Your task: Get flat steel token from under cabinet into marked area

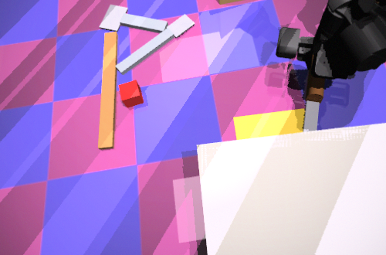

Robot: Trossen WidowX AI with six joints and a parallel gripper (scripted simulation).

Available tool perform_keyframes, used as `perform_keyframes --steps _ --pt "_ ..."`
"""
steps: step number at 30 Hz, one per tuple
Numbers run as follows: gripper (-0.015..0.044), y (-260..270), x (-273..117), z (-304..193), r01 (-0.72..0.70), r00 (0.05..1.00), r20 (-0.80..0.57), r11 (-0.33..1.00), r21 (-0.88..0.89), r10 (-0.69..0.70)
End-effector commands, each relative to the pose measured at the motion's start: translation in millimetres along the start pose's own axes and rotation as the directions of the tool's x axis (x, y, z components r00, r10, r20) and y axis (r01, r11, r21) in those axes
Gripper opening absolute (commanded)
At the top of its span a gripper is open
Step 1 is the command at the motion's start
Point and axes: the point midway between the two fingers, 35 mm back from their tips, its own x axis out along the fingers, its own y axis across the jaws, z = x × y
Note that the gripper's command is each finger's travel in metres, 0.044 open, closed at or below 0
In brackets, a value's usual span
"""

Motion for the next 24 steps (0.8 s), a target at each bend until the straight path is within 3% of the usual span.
perform_keyframes --steps 1,24 --pt "0.0 -9.0 1.0 0.1 0.011 1.0 0.002 1.0 0.004 -0.011" --pt "0.0 -33.5 0.8 -0.1 0.012 1.0 0.002 1.0 0.005 -0.012"
